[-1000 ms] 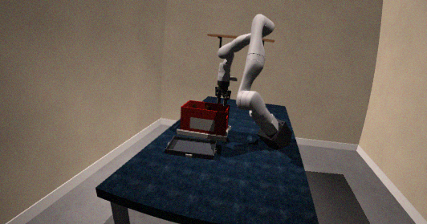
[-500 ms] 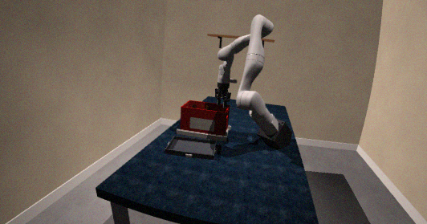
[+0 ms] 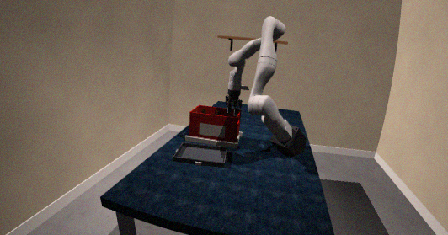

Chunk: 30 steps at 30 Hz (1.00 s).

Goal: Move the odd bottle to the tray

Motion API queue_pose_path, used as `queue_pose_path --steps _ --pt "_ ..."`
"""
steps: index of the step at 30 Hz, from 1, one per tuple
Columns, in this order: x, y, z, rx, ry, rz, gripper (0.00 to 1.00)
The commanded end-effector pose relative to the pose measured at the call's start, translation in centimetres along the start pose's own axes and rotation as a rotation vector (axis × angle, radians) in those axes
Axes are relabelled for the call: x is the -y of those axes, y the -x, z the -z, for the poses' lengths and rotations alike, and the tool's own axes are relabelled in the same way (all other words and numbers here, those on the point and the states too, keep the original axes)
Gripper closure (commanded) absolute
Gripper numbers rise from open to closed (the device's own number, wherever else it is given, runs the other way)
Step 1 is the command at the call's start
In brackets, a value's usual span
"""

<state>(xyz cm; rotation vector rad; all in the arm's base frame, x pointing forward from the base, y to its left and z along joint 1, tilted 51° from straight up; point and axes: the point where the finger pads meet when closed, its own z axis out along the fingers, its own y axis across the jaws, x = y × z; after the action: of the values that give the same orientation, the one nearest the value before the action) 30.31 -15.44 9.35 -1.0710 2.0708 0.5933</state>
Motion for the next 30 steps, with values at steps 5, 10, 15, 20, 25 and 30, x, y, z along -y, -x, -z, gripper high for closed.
queue_pose_path --steps 5,10,15,20,25,30 --pt "-0.02 0.06 -0.61 0.001 0.002 0.002 0.36" --pt "-0.02 0.06 -0.90 0.001 0.002 0.002 0.36" --pt "-0.02 0.06 -1.01 0.001 0.002 0.002 0.36" --pt "-0.02 0.06 -1.05 0.001 0.002 0.002 0.36" --pt "-0.02 0.06 -1.05 0.001 0.002 0.002 0.36" --pt "-0.02 0.06 -1.05 0.001 0.002 0.002 0.36"
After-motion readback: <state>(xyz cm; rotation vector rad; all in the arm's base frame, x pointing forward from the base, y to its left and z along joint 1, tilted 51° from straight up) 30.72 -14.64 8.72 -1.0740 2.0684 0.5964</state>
